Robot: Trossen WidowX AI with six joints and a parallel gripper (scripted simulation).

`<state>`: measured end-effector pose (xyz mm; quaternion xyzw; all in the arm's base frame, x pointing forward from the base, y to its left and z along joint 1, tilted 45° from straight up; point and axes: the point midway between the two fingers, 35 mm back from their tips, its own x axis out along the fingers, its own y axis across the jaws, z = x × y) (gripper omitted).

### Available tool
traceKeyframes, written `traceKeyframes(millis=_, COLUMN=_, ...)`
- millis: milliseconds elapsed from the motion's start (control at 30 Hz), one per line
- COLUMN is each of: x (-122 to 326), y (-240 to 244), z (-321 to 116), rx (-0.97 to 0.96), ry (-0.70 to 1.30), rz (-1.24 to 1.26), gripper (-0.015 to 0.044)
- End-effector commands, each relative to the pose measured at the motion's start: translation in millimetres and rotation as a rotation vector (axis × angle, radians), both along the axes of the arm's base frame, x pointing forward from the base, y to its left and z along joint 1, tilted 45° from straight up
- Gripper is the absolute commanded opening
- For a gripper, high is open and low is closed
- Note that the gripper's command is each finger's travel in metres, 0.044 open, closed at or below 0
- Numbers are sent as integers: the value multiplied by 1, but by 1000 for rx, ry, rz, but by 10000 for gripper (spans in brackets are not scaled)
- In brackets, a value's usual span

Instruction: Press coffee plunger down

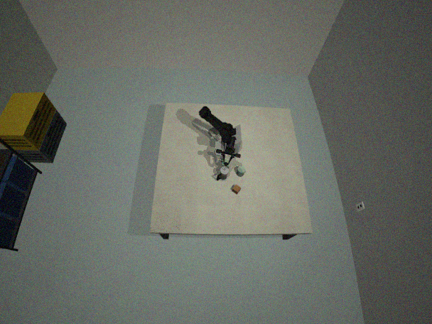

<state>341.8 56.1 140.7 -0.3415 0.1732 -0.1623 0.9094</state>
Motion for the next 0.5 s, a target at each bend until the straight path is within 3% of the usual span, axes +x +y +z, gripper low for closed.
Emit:
traceKeyframes(millis=0, x=2, y=-7, z=-10, rx=-4, ry=15, rz=-5, gripper=114)
traceKeyframes(millis=467, x=7, y=-22, z=-27, rx=-2, ry=17, rz=-5, gripper=114)
